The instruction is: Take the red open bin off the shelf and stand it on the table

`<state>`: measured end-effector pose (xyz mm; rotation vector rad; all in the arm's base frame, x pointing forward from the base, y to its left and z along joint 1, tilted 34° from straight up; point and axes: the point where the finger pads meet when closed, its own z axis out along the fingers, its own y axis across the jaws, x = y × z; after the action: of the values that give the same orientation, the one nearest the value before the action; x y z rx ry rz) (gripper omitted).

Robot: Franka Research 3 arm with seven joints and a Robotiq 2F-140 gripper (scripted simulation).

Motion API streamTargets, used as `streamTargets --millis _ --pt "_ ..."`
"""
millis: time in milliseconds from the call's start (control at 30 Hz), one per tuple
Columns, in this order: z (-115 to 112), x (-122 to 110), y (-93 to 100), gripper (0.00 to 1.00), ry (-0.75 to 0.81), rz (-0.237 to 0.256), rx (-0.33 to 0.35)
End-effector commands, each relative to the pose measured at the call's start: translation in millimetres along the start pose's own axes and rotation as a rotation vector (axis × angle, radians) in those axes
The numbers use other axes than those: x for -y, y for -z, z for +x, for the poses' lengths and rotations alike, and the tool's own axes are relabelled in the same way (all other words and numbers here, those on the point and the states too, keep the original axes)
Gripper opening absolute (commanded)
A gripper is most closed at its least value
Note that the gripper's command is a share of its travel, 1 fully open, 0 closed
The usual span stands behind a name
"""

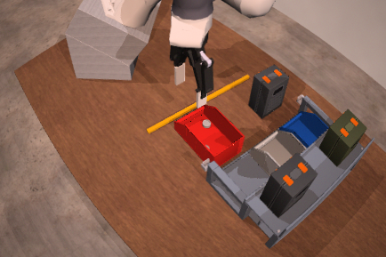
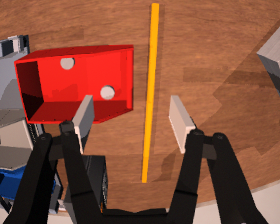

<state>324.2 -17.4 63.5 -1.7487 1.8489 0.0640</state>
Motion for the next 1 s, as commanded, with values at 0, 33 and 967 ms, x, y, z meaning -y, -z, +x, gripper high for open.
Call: streamTargets --millis 0,33,967 --pt "-0.6 -2.8 0.2 0.57 0.002 0.021 -0.017" --pt "-0.6 -2.8 0.2 0.57 0.002 0.021 -0.017" --pt "-0.6 -2.8 0.1 0.57 0.002 0.021 -0.017"
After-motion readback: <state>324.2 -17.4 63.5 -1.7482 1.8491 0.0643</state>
